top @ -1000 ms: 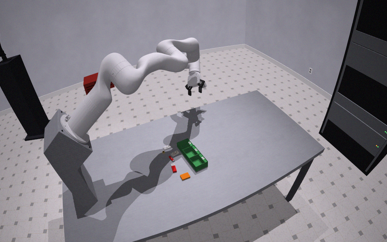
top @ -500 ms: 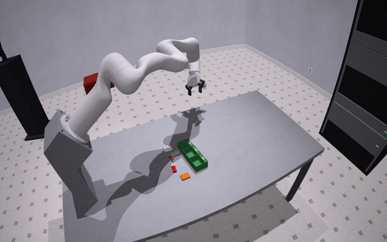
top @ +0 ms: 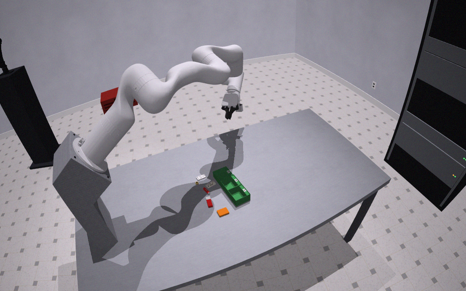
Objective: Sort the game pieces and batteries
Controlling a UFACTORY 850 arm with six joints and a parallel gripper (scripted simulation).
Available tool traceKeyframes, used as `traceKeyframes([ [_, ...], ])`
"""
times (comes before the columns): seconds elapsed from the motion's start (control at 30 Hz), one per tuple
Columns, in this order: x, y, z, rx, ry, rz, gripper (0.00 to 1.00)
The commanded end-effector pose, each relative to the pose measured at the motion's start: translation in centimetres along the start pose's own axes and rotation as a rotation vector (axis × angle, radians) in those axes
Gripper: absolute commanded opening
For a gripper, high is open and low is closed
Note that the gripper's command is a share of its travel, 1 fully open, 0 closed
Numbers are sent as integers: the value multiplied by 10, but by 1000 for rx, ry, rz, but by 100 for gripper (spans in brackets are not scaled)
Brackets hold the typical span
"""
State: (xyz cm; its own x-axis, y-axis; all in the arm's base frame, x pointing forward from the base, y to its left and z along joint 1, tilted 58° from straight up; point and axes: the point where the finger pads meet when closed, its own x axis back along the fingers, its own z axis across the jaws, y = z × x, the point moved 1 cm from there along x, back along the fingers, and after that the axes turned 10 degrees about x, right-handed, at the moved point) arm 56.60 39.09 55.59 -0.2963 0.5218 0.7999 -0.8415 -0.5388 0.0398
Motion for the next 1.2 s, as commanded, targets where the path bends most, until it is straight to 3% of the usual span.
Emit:
traceKeyframes([
  [0.0,-16,10,-16,110,-109,-22,7],
  [0.1,-17,10,-16,132,-130,-27,7],
  [0.13,-22,14,-22,189,-193,-35,7],
  [0.5,-40,33,-50,368,-430,-36,7],
  [0.6,-44,40,-61,425,-523,-22,7],
  [0.67,-44,40,-61,425,-523,-22,7],
  [0.73,-47,47,-71,472,-610,-2,7],
  [1.17,-45,70,-104,592,-939,146,7],
])
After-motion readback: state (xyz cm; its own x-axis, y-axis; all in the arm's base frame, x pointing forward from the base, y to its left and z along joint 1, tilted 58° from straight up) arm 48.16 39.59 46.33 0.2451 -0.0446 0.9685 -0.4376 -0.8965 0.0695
